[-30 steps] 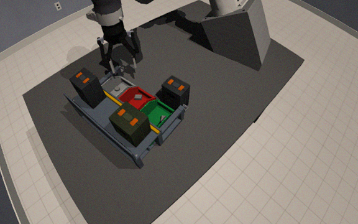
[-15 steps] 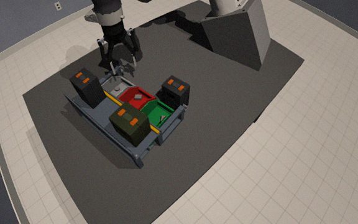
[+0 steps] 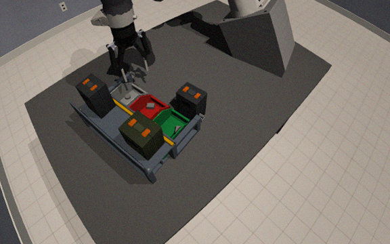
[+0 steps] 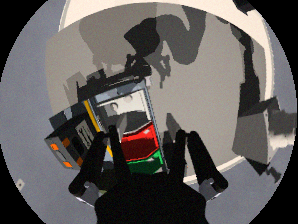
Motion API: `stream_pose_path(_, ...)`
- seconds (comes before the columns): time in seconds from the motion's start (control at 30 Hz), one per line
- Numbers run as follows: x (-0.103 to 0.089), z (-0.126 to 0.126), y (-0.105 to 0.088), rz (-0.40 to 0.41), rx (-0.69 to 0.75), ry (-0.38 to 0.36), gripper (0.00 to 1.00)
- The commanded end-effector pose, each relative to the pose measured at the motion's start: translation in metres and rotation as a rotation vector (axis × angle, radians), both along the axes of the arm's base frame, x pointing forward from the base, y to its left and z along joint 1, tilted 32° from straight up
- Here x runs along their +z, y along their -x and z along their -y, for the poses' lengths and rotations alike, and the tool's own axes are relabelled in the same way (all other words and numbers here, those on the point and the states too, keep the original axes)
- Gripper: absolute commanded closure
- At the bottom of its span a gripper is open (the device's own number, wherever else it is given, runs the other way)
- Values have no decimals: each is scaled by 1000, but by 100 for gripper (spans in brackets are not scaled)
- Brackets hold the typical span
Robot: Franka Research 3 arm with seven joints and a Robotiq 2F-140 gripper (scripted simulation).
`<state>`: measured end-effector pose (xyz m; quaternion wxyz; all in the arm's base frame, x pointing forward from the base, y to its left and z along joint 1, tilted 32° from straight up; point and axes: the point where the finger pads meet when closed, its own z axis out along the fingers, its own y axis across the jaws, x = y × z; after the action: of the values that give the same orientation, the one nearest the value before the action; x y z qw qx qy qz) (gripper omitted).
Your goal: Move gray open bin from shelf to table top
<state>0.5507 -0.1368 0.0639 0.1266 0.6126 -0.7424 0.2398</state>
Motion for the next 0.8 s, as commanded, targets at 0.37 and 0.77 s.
stream_pose_path(0.37, 0, 0, 0, -124, 207, 27, 43)
stream_pose_path(0.77, 1, 0, 0, -139, 232, 30, 43)
